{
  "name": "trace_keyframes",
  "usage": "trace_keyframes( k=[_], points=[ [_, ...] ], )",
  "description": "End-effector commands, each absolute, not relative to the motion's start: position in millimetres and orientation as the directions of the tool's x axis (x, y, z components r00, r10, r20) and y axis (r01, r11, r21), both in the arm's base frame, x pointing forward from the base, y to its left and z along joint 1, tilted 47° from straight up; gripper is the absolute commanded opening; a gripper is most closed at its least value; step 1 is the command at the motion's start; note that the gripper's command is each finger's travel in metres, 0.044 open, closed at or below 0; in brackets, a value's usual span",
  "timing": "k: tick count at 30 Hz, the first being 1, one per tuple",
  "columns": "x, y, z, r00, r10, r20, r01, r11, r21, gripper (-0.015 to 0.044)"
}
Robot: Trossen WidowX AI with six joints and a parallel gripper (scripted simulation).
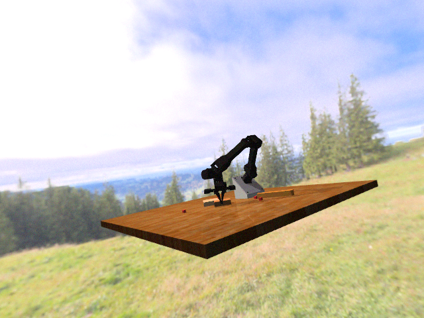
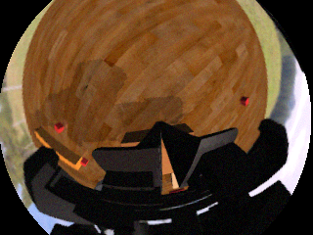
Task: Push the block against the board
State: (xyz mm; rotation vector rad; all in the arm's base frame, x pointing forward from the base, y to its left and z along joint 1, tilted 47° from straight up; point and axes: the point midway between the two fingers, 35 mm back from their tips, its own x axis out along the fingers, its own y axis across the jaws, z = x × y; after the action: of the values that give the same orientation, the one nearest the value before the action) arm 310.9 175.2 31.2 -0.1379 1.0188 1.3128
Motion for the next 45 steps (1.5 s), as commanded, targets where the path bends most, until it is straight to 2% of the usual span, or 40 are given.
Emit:
trace_keyframes(
  k=[1,16,45],
  points=[
    [300.7,171.8,21.8,-0.109,0.718,-0.687,-0.832,0.312,0.458,0.0000],
    [286.0,159.8,10.6,-0.110,0.719,-0.686,-0.832,0.312,0.460,0.0000],
    [313.4,185.9,34.4,-0.108,0.720,-0.685,-0.833,0.311,0.458,0.0000]
  ],
)
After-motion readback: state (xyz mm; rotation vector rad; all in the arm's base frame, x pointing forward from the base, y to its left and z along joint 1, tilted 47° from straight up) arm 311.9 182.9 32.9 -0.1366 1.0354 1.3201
